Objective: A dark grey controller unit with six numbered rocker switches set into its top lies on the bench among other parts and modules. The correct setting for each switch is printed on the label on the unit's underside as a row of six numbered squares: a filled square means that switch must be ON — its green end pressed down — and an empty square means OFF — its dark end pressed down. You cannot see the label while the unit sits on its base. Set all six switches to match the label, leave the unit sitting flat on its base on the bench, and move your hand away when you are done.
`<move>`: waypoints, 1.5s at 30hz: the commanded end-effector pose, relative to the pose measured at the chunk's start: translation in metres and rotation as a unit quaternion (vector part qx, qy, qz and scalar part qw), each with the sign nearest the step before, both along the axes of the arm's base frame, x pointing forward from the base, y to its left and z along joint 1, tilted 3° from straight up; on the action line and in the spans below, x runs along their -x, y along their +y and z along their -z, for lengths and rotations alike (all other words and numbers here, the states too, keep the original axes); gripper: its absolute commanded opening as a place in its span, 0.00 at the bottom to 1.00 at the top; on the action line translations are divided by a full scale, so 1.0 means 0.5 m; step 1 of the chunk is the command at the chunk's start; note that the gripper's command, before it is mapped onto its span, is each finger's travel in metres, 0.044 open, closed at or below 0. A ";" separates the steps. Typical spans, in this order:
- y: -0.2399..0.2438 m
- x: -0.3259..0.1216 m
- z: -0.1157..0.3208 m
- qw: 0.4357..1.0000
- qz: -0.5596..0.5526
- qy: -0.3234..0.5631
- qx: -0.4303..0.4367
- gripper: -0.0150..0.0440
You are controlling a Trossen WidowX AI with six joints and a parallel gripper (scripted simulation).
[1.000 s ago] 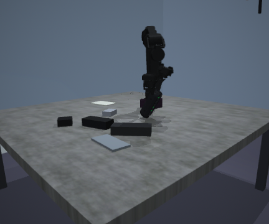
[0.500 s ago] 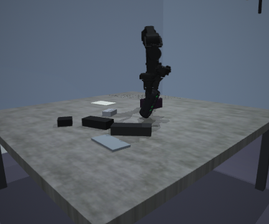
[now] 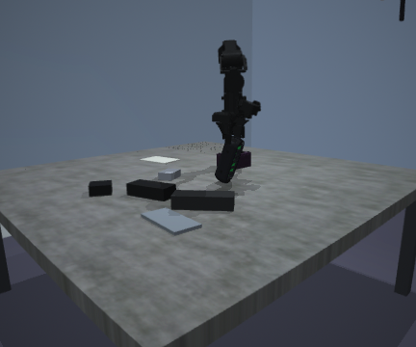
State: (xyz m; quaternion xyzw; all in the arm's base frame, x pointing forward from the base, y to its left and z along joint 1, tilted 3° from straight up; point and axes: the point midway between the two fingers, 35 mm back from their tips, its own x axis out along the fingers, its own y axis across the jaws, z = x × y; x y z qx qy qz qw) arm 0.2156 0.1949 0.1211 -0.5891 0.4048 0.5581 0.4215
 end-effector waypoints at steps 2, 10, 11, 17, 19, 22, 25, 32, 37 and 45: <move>-0.015 -0.002 0.003 1.000 0.000 0.001 0.006 0.82; -0.026 -0.006 0.001 1.000 0.000 0.001 0.006 0.82; -0.027 -0.007 0.001 1.000 0.000 0.001 0.006 0.82; -0.037 -0.010 0.000 1.000 0.000 0.001 0.006 0.82; -0.040 -0.011 0.000 1.000 0.000 0.001 0.007 0.82; -0.044 -0.012 -0.001 1.000 0.000 0.001 0.007 0.82; -0.049 -0.014 -0.001 1.000 0.000 0.001 0.007 0.82; -0.060 -0.018 -0.001 1.000 0.000 0.001 0.007 0.82; -0.068 -0.020 -0.001 1.000 0.000 0.001 0.007 0.82; -0.080 -0.024 -0.001 1.000 0.000 0.000 0.007 0.82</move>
